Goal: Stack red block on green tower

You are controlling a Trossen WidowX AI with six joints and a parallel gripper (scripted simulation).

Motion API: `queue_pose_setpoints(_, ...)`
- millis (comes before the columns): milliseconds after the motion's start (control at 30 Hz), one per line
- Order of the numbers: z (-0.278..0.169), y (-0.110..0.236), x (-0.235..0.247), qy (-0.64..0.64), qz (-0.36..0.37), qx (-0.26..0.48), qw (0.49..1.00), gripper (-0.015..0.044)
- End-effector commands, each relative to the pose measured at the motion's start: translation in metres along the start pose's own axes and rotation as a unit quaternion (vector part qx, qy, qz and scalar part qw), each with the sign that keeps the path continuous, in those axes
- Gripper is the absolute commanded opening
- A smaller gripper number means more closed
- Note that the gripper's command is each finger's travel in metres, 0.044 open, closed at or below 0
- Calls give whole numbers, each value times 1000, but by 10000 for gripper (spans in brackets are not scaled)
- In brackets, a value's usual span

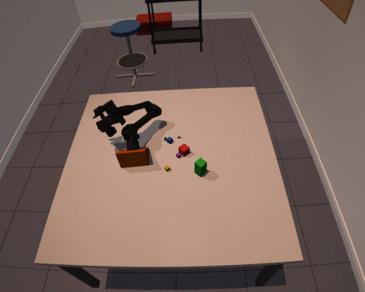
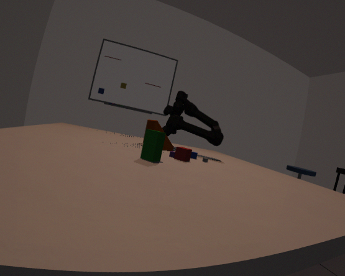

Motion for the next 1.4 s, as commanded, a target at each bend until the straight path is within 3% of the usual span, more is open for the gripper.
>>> queue_pose_setpoints(0,0,0,0,1,-1,-2,1000,426)
queue_pose_setpoints(133,12,5,-9,18,-15,-50,998,440)
queue_pose_setpoints(300,41,24,-28,65,-45,-166,983,440)
queue_pose_setpoints(600,86,78,-50,176,-89,-359,912,440)
queue_pose_setpoints(1000,121,178,-45,336,-116,-551,755,440)
queue_pose_setpoints(1367,117,273,-6,484,-106,-650,576,440)
Point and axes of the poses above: the point midway between the two fingers, 35 mm back from their tips, its own y axis back along the fingers, its own x axis across the jaws, z = x × y, the point moved 4 cm from there along y, back along the fingers, and after that the axes turned 13 degrees about y, right-handed, at the moved point
